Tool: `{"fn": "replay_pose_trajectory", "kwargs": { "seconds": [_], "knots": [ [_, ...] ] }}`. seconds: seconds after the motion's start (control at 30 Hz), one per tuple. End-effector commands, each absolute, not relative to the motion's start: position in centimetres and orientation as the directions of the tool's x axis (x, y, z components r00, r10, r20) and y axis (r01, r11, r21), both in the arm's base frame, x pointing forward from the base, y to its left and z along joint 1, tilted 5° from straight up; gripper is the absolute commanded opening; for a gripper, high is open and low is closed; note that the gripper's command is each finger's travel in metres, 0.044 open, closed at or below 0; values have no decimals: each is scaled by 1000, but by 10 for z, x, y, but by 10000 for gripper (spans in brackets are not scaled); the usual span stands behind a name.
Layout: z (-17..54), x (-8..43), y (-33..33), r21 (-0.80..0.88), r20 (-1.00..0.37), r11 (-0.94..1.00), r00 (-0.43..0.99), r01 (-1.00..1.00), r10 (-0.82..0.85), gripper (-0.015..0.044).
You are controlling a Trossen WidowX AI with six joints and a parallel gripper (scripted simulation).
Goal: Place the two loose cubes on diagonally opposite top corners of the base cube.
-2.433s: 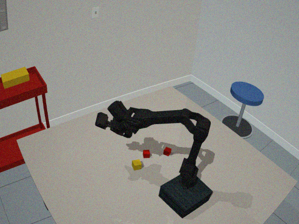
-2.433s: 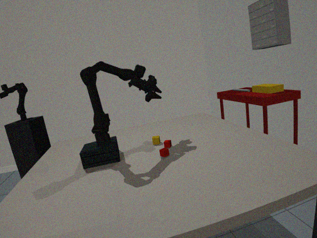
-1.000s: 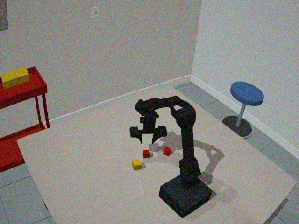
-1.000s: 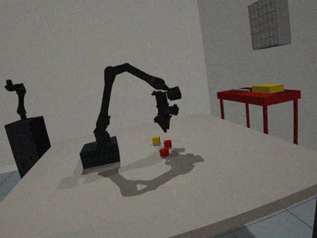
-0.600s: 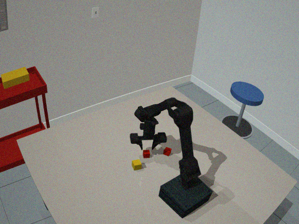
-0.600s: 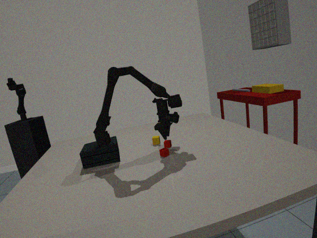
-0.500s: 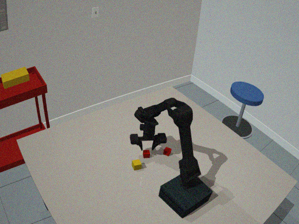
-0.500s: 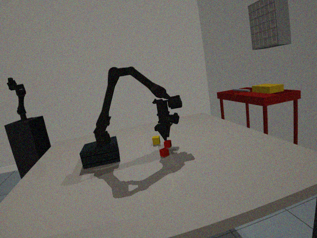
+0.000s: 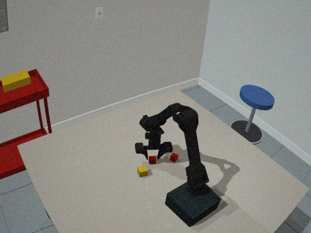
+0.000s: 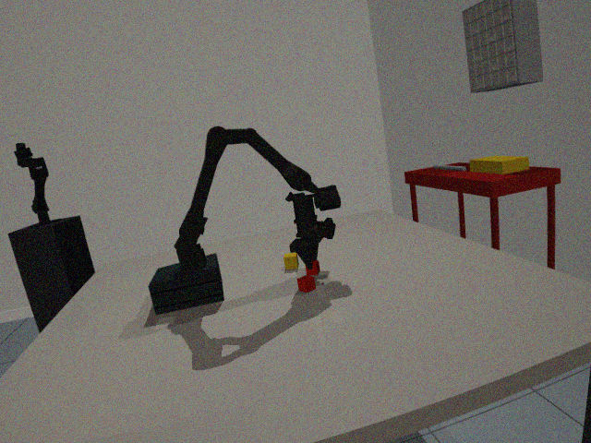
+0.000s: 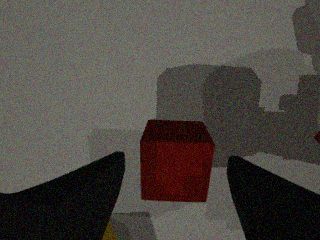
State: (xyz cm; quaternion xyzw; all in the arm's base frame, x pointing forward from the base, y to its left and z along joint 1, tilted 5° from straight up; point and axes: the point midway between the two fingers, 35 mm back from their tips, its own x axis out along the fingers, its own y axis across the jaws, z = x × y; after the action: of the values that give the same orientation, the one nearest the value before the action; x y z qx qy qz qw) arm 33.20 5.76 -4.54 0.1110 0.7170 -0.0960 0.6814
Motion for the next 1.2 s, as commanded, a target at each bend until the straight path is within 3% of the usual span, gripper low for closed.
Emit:
{"fn": "replay_pose_trajectory", "kwargs": {
  "seconds": [0.0,0.07,0.27,1.17],
  "knots": [
    [-52,331,58,18,-998,957,-47,290,33,265],
    [-53,331,58,18,-998,957,-47,290,33,265],
    [-53,331,58,18,-998,957,-47,290,33,108],
    [10,341,55,12,-999,961,-38,278,23,105]
  ]
}}
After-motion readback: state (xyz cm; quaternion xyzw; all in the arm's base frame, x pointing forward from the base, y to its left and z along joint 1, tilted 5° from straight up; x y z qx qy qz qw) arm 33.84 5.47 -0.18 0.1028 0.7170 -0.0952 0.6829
